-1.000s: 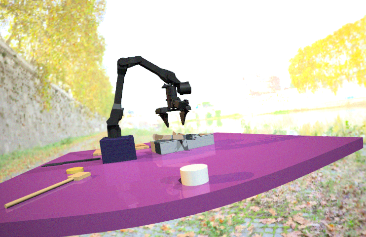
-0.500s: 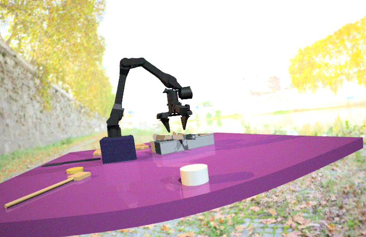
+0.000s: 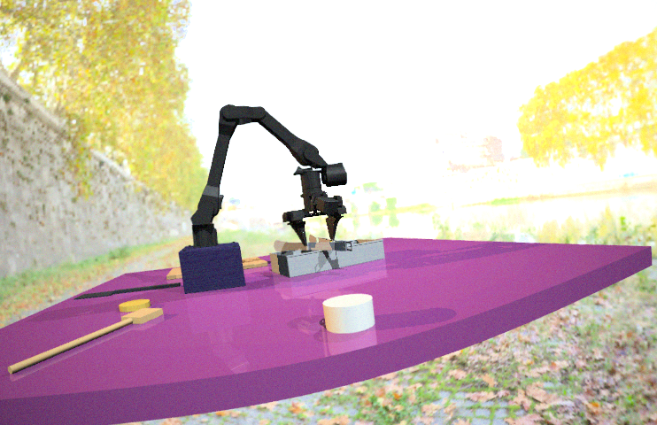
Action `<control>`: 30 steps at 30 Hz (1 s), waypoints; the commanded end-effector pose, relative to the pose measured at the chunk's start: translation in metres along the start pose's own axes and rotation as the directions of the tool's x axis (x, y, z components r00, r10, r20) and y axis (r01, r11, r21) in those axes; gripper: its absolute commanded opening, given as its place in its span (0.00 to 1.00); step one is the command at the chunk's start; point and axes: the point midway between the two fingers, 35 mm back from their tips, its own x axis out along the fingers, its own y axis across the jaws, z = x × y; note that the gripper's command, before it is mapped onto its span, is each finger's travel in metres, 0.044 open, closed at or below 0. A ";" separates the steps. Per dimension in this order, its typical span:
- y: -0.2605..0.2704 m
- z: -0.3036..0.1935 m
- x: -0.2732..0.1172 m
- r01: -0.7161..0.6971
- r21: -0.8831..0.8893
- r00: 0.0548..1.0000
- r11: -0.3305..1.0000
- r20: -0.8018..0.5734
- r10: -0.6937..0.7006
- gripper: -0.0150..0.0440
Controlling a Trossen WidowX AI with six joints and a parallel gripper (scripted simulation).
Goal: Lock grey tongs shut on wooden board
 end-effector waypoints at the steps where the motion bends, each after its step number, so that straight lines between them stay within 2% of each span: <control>1: -0.001 -0.002 0.009 0.006 -0.001 1.000 1.000 -0.010 -0.006 1.00; 26: -0.002 -0.004 0.045 0.006 -0.001 1.000 1.000 -0.010 -0.006 1.00; 30: -0.001 -0.003 0.042 0.004 -0.002 1.000 1.000 -0.003 -0.004 0.95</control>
